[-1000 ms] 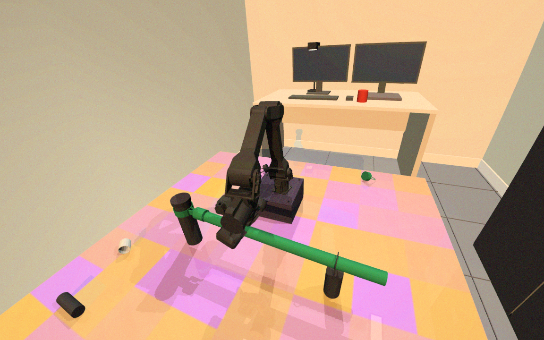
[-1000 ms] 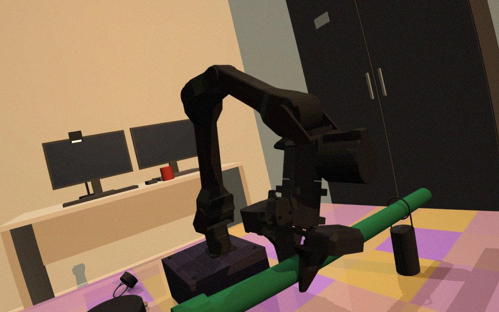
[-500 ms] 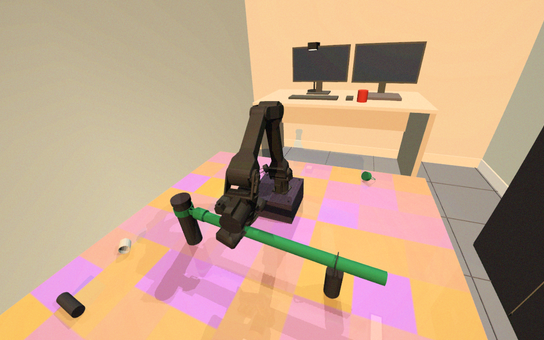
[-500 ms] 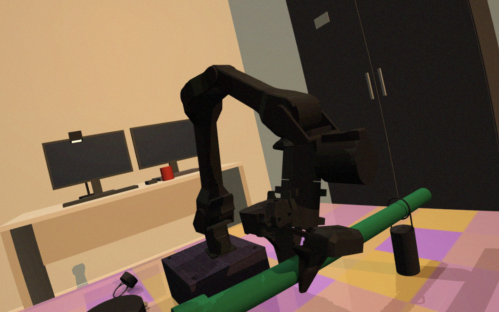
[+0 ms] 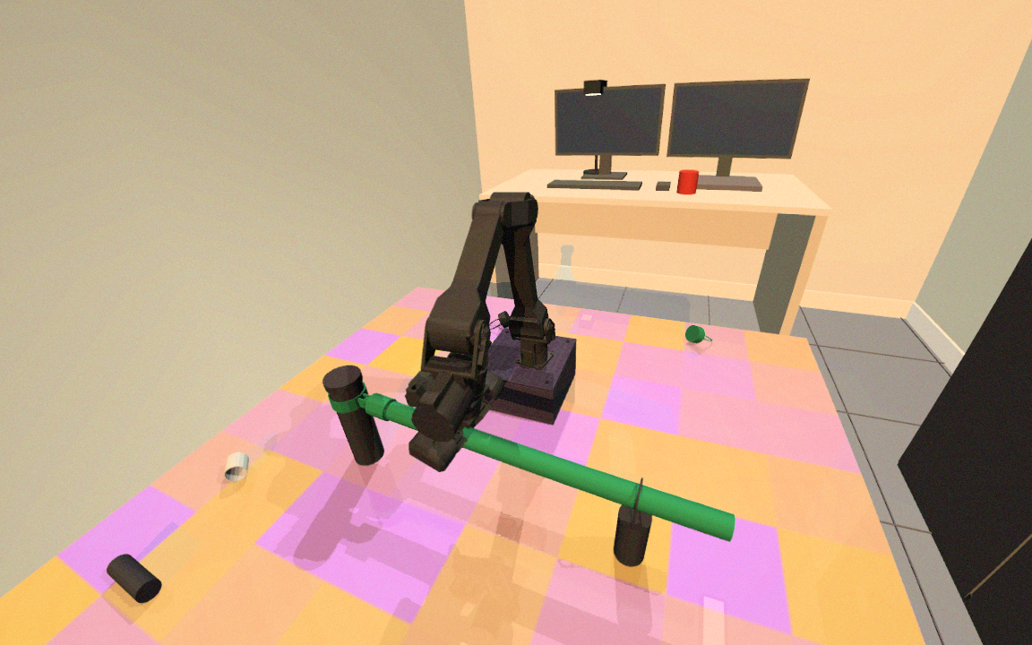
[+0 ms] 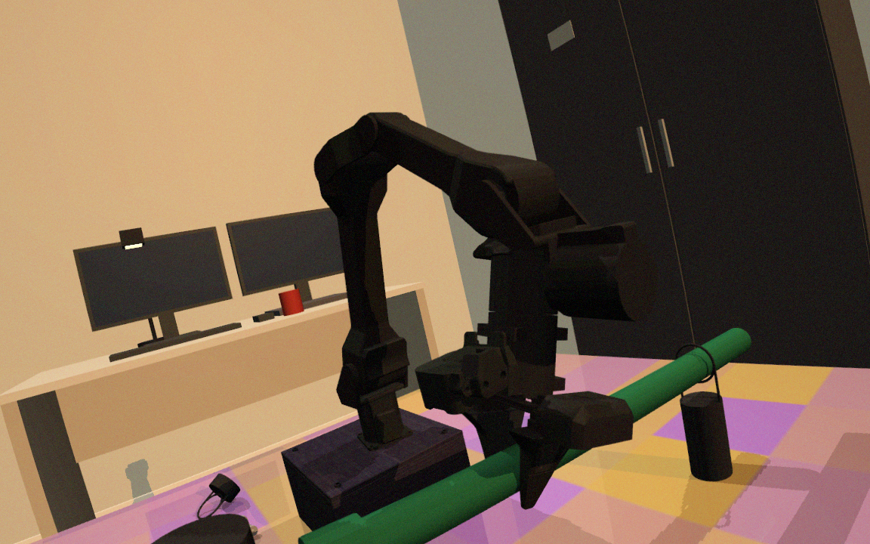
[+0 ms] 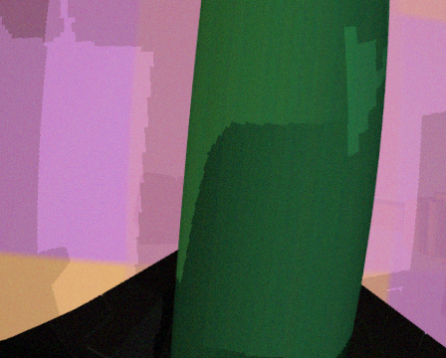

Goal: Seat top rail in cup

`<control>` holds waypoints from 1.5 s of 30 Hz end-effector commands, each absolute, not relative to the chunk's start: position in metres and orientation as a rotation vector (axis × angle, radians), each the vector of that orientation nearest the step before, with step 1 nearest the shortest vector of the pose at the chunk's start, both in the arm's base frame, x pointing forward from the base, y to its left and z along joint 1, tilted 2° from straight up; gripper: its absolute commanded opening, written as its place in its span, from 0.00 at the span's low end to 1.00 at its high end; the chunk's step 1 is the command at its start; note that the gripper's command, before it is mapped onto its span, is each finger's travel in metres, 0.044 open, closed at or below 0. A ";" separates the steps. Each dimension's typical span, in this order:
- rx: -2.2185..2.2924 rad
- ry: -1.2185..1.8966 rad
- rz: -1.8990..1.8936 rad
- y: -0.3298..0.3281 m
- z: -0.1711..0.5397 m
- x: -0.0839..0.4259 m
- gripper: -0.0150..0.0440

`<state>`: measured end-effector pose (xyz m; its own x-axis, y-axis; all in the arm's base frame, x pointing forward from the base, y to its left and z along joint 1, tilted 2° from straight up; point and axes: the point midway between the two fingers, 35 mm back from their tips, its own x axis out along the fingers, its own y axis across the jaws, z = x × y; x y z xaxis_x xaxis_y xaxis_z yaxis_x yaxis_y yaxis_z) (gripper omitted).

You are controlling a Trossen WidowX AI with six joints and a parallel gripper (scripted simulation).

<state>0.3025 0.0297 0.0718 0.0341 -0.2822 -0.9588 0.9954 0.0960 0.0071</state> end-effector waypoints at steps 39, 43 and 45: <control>0.928 0.981 -1.256 0.003 0.078 0.310 0.25; 0.928 0.981 -1.256 -0.001 0.078 0.310 0.25; 0.928 0.981 -1.256 -0.002 0.078 0.310 0.25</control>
<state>0.3082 0.0045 0.0750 0.0391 -0.3041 -0.9519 0.9951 0.0980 0.0096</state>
